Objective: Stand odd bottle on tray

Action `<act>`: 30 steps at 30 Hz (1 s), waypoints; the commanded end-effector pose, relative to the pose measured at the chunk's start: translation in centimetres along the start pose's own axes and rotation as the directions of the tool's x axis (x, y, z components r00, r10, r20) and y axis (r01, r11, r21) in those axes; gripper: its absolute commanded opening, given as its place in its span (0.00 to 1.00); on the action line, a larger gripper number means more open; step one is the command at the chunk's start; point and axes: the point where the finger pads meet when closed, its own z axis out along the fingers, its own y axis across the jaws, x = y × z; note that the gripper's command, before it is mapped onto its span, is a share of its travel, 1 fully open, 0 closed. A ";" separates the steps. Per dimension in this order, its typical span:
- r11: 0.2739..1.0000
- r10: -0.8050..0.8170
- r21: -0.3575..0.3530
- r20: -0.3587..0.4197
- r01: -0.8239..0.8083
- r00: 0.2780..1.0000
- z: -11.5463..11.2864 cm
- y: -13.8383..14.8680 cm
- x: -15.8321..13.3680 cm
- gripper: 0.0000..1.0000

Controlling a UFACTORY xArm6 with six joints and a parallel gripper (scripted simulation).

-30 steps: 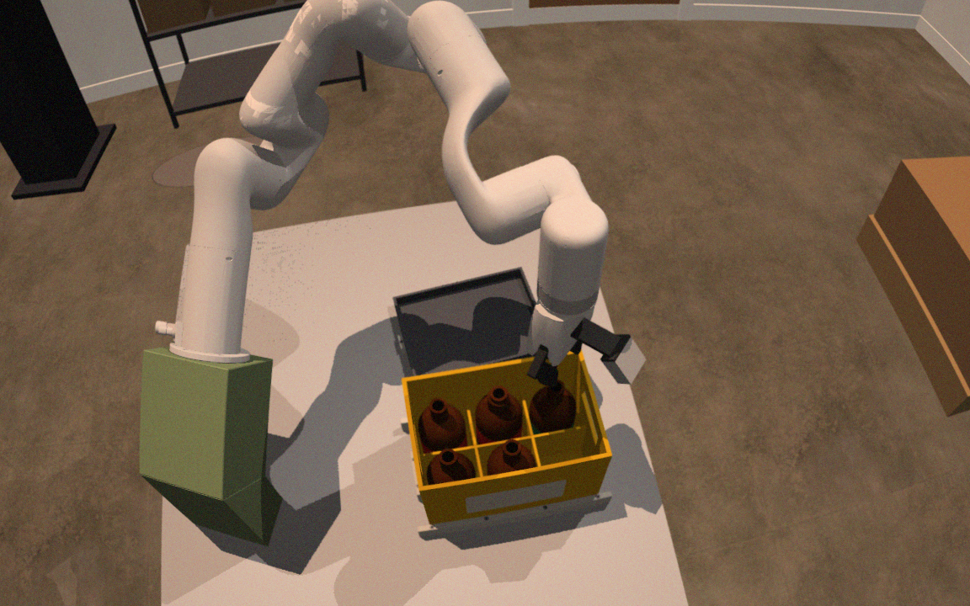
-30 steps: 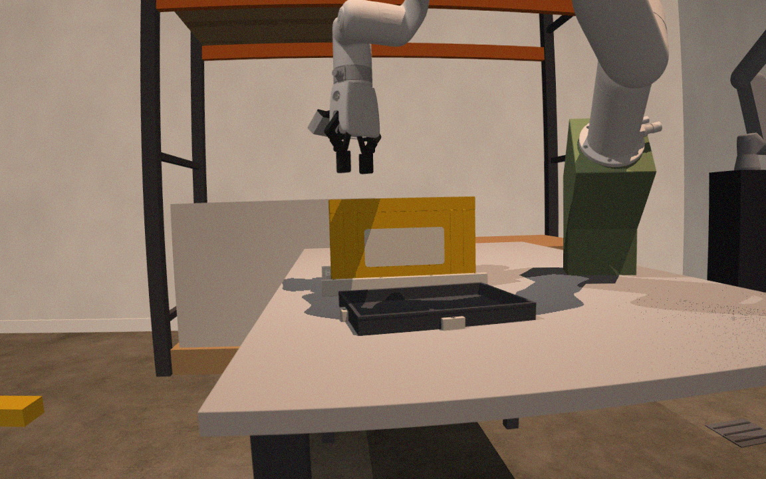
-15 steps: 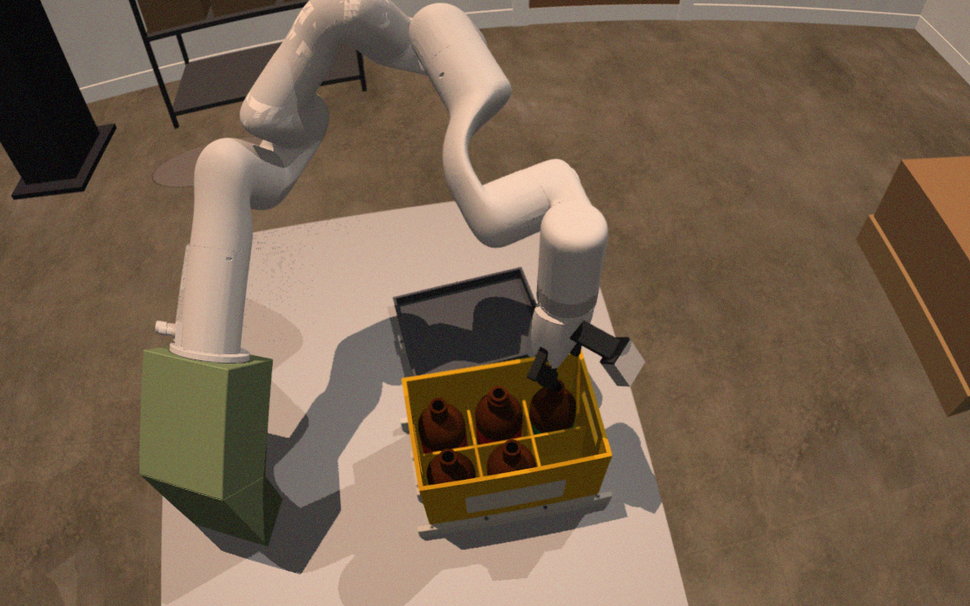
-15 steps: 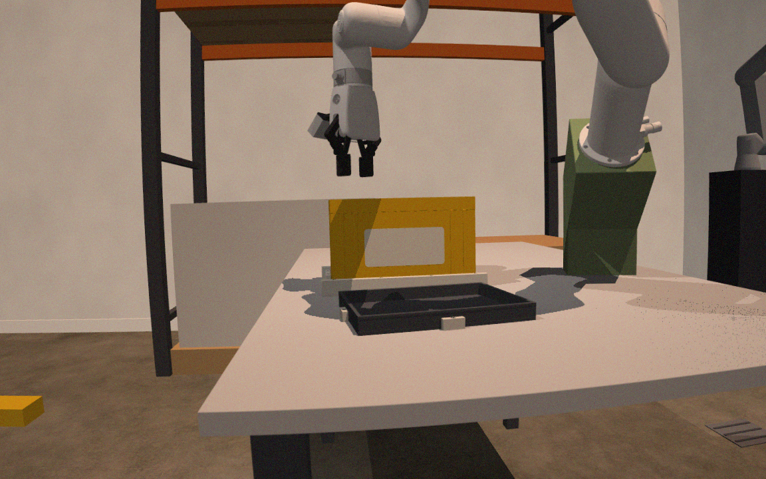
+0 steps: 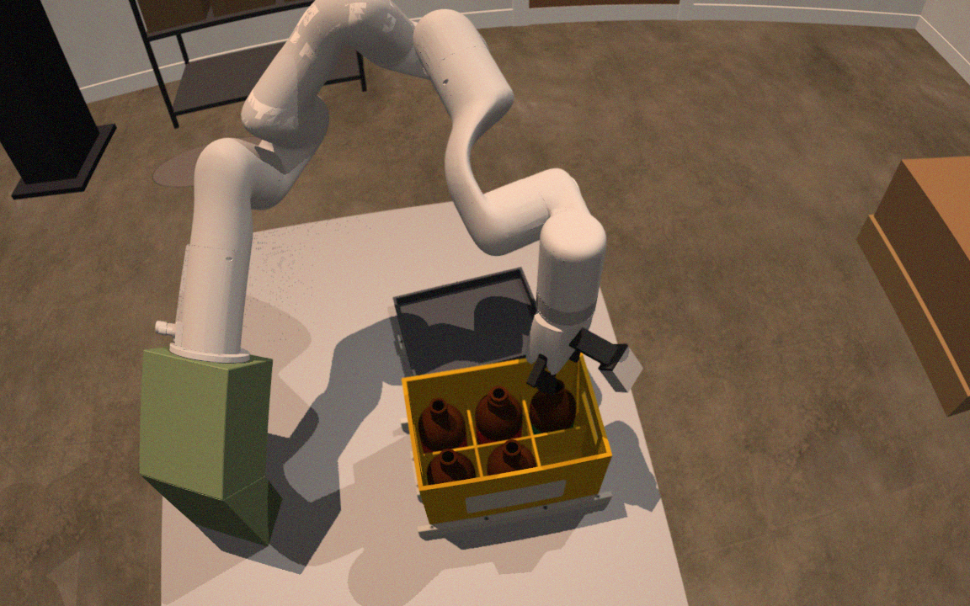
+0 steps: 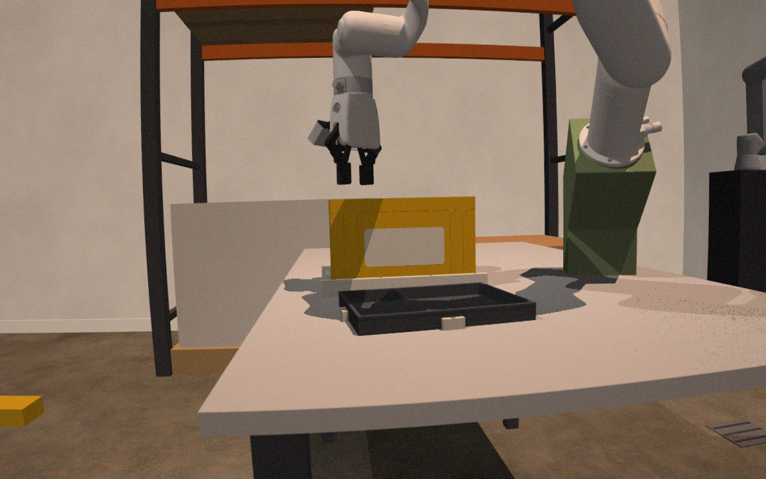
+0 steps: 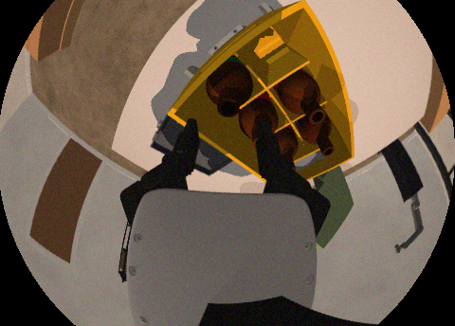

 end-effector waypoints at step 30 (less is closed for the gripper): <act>1.000 -0.001 0.001 -0.003 0.001 1.000 2.0 -0.1 0.1 0.65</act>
